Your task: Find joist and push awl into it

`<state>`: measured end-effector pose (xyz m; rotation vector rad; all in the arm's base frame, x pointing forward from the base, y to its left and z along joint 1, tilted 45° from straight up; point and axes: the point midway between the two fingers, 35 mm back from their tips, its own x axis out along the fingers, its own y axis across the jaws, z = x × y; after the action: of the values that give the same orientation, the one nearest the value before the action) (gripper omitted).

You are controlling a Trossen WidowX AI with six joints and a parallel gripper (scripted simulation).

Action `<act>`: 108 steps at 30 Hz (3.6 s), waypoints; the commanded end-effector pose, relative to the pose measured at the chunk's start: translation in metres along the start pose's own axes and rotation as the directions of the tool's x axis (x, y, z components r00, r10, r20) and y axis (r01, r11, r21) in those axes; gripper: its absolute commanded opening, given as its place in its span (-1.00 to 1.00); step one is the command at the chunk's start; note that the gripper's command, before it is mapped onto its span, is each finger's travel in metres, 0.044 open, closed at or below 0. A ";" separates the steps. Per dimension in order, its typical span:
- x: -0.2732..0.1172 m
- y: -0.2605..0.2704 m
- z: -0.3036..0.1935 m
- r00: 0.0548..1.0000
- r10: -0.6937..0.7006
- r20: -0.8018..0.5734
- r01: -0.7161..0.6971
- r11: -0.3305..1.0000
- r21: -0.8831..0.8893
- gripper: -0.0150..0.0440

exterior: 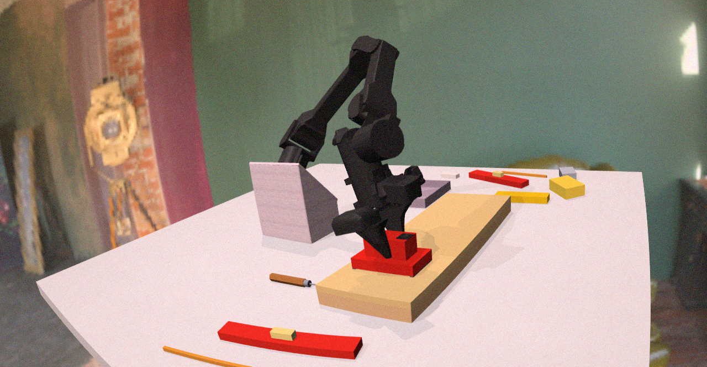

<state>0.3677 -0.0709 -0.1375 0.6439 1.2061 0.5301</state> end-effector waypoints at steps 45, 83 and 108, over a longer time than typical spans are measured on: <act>-0.099 -0.052 0.028 1.000 -0.013 -0.002 0.013 1.000 -0.007 -0.49; -0.079 0.209 0.069 0.998 -0.001 -0.056 -0.031 0.824 -0.565 -0.49; -0.078 0.369 -0.004 0.990 0.095 -0.106 -0.140 0.526 -0.839 -0.49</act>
<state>0.3391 0.1295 0.1638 -0.1330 0.8198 1.1391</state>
